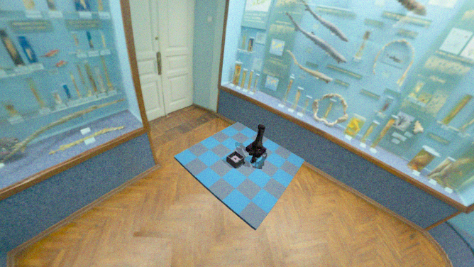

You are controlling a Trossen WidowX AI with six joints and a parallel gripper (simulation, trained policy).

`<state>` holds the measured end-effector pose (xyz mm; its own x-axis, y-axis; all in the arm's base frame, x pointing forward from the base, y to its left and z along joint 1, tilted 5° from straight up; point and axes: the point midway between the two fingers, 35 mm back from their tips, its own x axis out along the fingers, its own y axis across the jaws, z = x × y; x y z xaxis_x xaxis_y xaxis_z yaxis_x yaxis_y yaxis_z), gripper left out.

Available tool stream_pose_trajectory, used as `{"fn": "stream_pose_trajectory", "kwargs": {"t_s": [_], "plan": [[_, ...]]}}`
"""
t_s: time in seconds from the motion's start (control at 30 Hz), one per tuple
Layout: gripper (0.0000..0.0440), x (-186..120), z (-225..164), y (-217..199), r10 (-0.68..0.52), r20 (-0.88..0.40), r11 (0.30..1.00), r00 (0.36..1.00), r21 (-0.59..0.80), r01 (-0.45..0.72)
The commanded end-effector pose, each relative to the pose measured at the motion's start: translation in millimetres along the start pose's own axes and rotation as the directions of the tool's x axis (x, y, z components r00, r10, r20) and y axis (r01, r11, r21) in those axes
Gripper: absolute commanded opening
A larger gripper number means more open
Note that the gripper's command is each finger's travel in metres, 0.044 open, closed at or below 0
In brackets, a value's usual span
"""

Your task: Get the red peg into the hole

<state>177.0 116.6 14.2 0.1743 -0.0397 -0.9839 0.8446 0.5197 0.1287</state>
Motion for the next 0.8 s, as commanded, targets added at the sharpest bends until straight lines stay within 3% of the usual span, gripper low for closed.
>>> {"fn": "stream_pose_trajectory", "kwargs": {"t_s": [0.0, 0.47, 0.77], "plan": [[0.0367, 5.7, -4.1, -1.1, -0.003, -0.015, 1.000, 1.000, 0.006, 0.003], [0.0017, 8.8, -11.2, -1.2, -0.048, -0.115, 0.999, 0.992, -0.020, 0.046], [0.0007, -14.6, 10.4, 18.6, 0.003, -0.032, 0.997, 0.999, -0.083, -0.006]]}}
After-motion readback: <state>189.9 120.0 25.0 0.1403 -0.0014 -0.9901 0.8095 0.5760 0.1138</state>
